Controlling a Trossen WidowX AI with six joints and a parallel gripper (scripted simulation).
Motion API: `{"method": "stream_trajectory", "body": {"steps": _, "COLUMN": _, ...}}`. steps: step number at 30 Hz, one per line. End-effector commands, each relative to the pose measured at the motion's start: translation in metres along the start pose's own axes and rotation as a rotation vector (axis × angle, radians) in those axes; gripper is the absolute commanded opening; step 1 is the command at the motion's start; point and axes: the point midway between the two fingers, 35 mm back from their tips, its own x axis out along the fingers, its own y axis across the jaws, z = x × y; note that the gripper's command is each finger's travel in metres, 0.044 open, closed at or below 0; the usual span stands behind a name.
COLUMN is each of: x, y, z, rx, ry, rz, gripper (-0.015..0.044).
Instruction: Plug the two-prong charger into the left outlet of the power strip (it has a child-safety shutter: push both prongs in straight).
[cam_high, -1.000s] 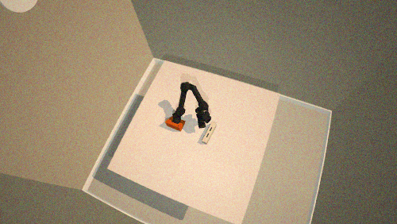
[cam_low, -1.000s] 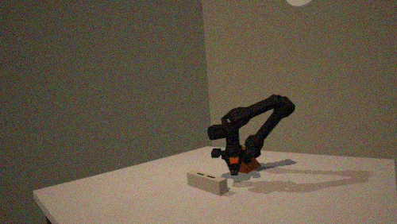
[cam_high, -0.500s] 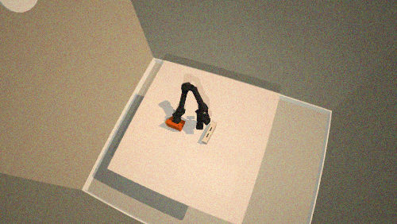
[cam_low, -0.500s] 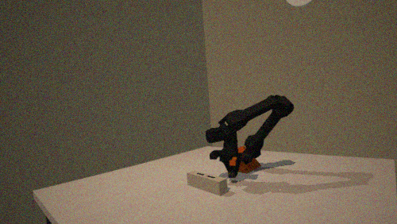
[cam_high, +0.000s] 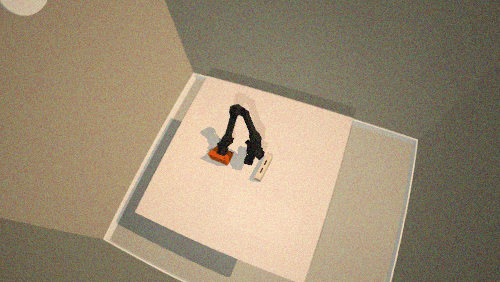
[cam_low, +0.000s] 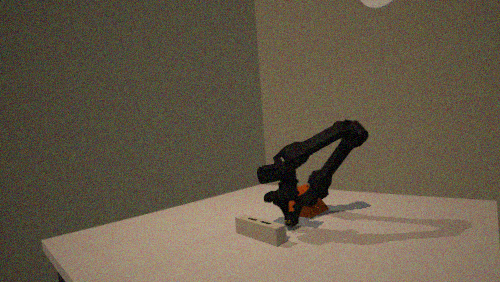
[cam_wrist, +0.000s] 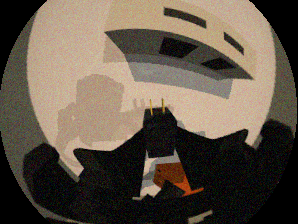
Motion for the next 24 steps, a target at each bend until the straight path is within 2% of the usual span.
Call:
{"method": "stream_trajectory", "body": {"steps": 1, "x": 0.004, "y": -0.002, "z": -0.001, "rx": 0.069, "ry": 0.000, "rz": 0.008, "gripper": 0.0000}}
{"method": "stream_trajectory", "body": {"steps": 24, "x": 0.006, "y": -0.011, "z": 0.018, "rx": 0.166, "ry": 0.002, "rz": 0.014, "gripper": 0.0000}}
